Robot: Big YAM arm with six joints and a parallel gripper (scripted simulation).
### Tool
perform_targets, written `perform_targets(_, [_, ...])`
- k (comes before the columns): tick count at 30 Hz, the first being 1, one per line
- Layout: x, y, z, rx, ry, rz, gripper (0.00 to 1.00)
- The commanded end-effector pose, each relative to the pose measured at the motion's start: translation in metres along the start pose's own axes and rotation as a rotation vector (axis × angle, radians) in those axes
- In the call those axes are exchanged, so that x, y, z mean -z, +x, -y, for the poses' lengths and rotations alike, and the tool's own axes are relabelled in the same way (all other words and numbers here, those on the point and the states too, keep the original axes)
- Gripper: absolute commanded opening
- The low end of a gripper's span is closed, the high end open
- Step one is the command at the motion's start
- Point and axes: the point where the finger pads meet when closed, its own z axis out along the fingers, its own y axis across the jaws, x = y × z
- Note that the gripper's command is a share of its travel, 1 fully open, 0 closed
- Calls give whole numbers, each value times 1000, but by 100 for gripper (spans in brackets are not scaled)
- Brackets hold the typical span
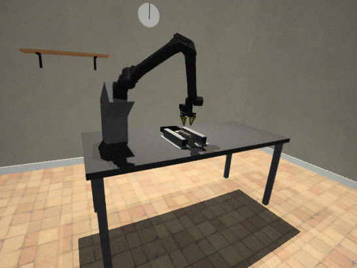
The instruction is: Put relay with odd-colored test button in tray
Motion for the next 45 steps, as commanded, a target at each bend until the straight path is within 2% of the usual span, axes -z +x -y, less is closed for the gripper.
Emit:
perform_targets(1, [21,-5,15,15,45,1,59])
perform_targets(3, [19,1,15,13,46,1,59])
perform_targets(9, [-2,45,8,-4,34,-3,59])
perform_targets(12, [-5,53,9,-11,34,-5,59])
perform_targets(17, [-8,53,8,-10,29,-4,59])
perform_targets(26, [-5,36,10,25,30,3,59])
perform_targets(45, [6,43,17,9,51,-3,59])
